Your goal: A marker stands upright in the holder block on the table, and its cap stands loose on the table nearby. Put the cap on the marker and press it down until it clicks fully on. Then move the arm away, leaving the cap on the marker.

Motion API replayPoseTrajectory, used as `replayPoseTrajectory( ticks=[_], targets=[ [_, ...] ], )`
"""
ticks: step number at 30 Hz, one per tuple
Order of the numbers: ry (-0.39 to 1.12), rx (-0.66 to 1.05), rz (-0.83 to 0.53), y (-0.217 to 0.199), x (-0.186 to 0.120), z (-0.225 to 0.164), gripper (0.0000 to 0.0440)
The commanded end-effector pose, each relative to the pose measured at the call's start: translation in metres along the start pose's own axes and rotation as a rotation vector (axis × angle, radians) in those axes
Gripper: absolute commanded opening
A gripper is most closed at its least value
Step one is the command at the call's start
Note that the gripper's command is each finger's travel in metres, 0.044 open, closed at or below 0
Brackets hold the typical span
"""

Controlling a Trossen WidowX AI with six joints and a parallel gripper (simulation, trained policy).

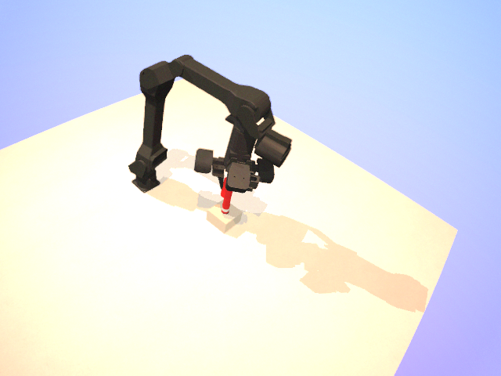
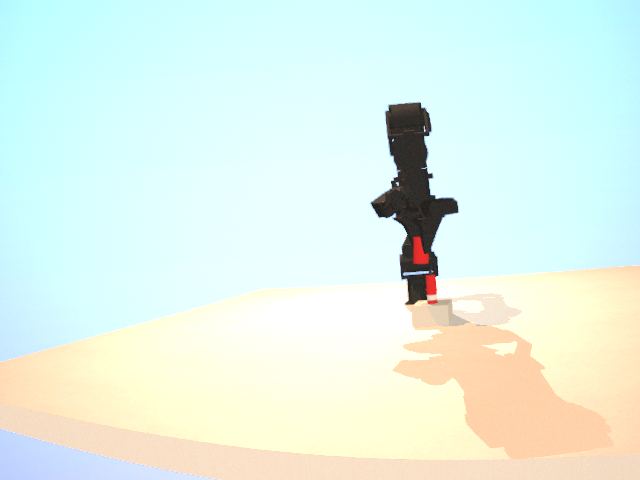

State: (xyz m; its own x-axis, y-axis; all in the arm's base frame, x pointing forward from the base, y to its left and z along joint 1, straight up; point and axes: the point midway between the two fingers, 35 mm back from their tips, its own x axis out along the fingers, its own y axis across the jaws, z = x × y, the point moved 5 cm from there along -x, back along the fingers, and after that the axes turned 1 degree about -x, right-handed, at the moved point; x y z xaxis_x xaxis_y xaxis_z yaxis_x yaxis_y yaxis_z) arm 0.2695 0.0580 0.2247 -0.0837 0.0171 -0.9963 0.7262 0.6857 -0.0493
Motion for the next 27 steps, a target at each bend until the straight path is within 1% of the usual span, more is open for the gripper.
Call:
replayPoseTrajectory(
  ticks=[1, 5, 14, 27],
  targets=[
    [0.003, -0.003, -0.001, 0.002, 0.000, -0.007, 0.0000],
    [0.002, -0.009, -0.004, 0.004, 0.000, -0.012, 0.0000],
    [0.007, -0.017, -0.021, 0.008, 0.013, -0.015, 0.0000],
    [0.031, -0.033, -0.044, 0.010, 0.040, -0.012, 0.0000]
  ],
)
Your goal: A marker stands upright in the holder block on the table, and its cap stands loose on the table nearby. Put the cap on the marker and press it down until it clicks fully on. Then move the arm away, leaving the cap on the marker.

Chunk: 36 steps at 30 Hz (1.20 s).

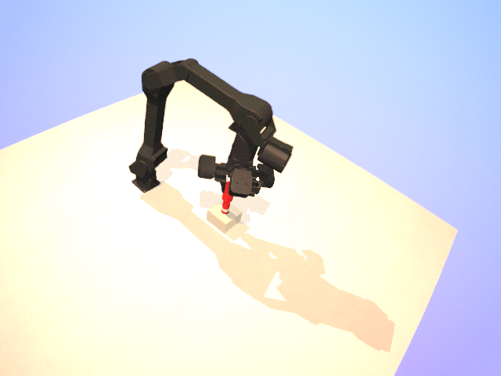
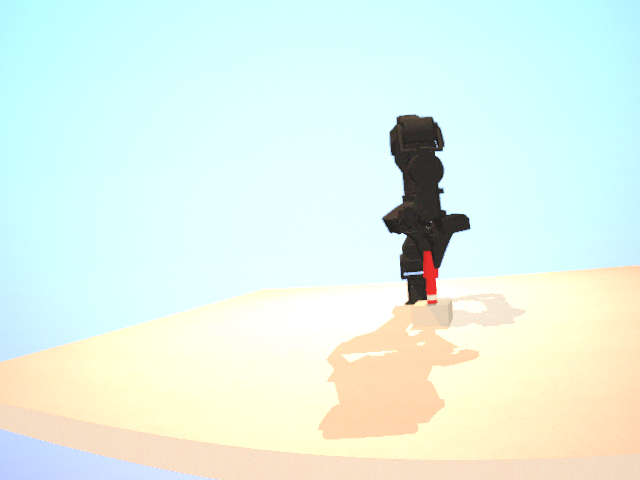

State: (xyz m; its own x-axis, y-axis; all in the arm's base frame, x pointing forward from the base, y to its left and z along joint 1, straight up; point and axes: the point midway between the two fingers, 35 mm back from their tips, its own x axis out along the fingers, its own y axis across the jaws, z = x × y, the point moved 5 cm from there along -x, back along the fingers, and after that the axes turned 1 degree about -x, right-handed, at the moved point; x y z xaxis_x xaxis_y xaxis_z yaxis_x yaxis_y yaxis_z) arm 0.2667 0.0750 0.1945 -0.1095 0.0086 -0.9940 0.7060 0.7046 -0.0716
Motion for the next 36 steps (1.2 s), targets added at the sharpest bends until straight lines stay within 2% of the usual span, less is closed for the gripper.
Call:
replayPoseTrajectory(
  ticks=[1, 14, 15, 16, 36],
  targets=[
    [0.022, -0.010, -0.021, -0.001, 0.012, 0.000, 0.0000],
    [0.028, -0.056, -0.024, 0.001, 0.039, 0.004, 0.0001],
    [0.029, -0.057, -0.031, 0.000, 0.041, 0.004, 0.0027],
    [0.038, -0.058, -0.039, -0.002, 0.043, 0.003, 0.0032],
    [-0.004, -0.123, -0.033, -0.002, 0.056, 0.011, 0.0053]
  ],
)
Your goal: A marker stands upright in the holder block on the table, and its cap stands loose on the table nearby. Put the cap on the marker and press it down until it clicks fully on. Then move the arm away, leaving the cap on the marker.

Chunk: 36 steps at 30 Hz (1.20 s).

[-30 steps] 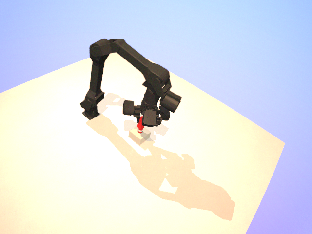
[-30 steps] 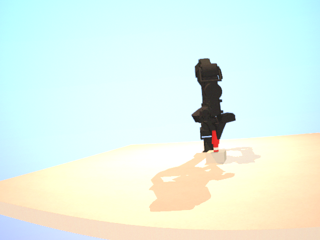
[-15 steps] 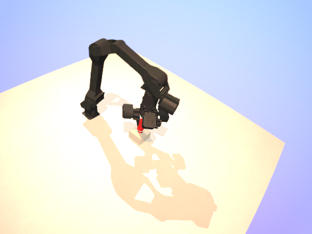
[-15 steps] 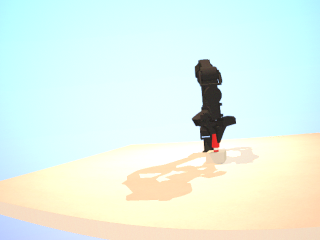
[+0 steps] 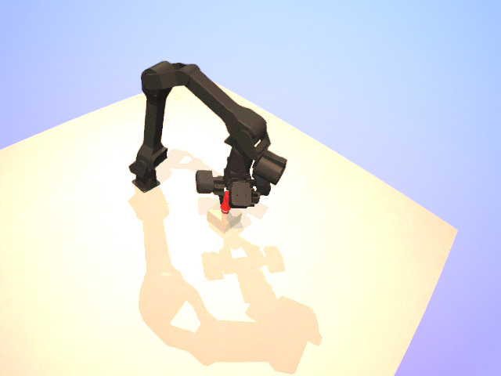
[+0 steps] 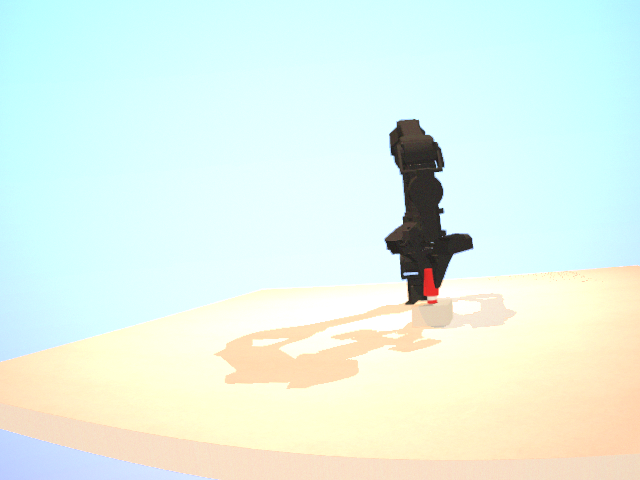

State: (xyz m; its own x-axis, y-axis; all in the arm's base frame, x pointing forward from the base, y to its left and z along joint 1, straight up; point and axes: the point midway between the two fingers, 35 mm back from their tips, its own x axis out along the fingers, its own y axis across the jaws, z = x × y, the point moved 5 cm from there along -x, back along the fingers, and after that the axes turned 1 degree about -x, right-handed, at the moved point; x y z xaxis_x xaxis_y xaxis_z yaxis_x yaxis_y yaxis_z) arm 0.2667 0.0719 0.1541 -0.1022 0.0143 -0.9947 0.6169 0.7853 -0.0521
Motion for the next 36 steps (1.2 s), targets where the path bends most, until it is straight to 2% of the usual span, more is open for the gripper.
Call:
replayPoseTrajectory(
  ticks=[1, 36],
  targets=[
    [-0.001, -0.005, -0.042, -0.0035, 0.0163, 0.0056, 0.0055],
    [-0.061, -0.128, -0.024, -0.0077, 0.0223, 0.0132, 0.0114]
  ],
)
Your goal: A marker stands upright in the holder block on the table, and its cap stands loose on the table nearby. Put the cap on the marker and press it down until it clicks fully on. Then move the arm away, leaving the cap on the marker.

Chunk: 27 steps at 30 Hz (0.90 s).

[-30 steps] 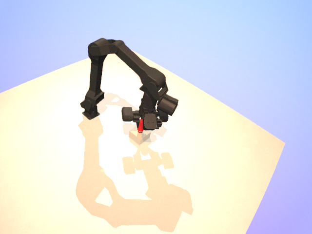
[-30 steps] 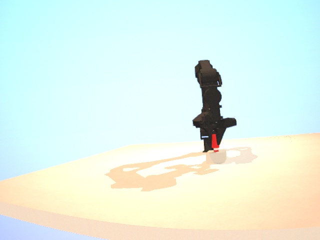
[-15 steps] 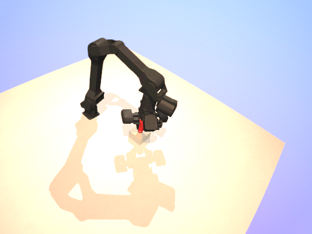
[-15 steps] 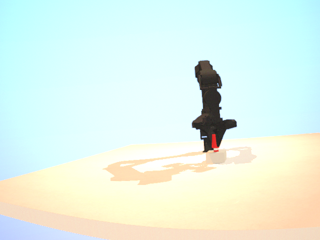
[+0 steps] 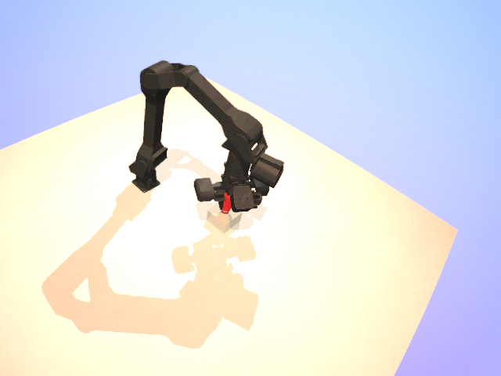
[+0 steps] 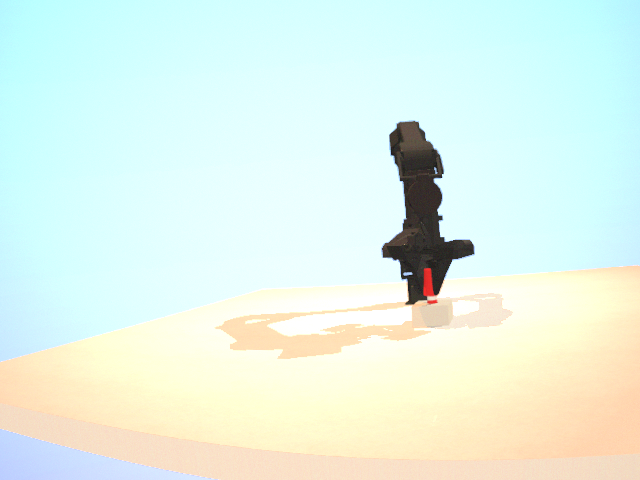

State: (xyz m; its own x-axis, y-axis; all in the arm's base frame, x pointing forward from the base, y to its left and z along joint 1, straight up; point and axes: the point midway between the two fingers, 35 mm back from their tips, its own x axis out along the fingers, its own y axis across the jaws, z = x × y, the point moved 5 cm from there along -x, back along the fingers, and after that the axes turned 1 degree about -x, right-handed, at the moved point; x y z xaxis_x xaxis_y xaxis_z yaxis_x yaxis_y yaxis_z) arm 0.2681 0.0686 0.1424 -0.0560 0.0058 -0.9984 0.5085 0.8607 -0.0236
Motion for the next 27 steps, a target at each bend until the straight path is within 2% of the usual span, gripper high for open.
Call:
replayPoseTrajectory(
  ticks=[1, 18, 22, 27],
  targets=[
    [-0.016, 0.001, -0.045, -0.0083, 0.0111, 0.0075, 0.0116],
    [-0.027, -0.056, -0.045, -0.0113, 0.0110, 0.0071, 0.0148],
    [-0.006, -0.061, -0.049, -0.0143, 0.0132, 0.0023, 0.0198],
    [-0.005, -0.065, -0.039, -0.0155, 0.0121, -0.0005, 0.0323]
  ],
)
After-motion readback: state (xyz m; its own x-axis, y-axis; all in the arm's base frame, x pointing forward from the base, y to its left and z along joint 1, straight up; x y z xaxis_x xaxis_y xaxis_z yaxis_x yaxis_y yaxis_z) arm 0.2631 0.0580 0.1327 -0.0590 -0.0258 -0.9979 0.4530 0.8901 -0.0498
